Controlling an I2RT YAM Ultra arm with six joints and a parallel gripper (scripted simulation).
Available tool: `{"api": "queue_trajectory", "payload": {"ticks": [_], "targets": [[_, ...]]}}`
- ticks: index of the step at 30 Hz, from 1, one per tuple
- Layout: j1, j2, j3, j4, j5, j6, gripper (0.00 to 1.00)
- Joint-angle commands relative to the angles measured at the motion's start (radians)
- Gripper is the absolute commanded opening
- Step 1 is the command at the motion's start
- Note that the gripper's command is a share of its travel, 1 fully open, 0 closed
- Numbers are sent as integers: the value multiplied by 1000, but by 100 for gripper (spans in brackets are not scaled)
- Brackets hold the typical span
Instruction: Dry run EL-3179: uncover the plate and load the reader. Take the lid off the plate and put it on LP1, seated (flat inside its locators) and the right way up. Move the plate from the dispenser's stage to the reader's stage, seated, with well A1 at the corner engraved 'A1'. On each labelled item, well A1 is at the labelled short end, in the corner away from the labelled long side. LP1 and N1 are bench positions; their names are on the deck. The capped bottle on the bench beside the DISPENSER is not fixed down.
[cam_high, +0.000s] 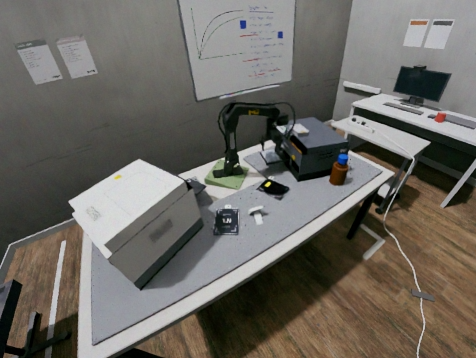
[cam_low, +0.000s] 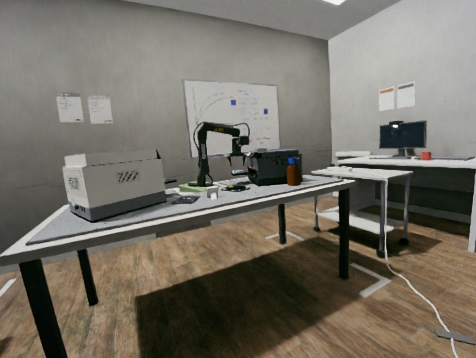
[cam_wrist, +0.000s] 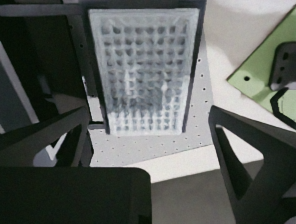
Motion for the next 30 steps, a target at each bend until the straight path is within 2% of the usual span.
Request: {"api": "queue_trajectory", "payload": {"ticks": [1, 30], "targets": [[-9, -33, -16, 22, 13, -11, 100], [-23, -27, -153, 166, 5, -29, 100]]}}
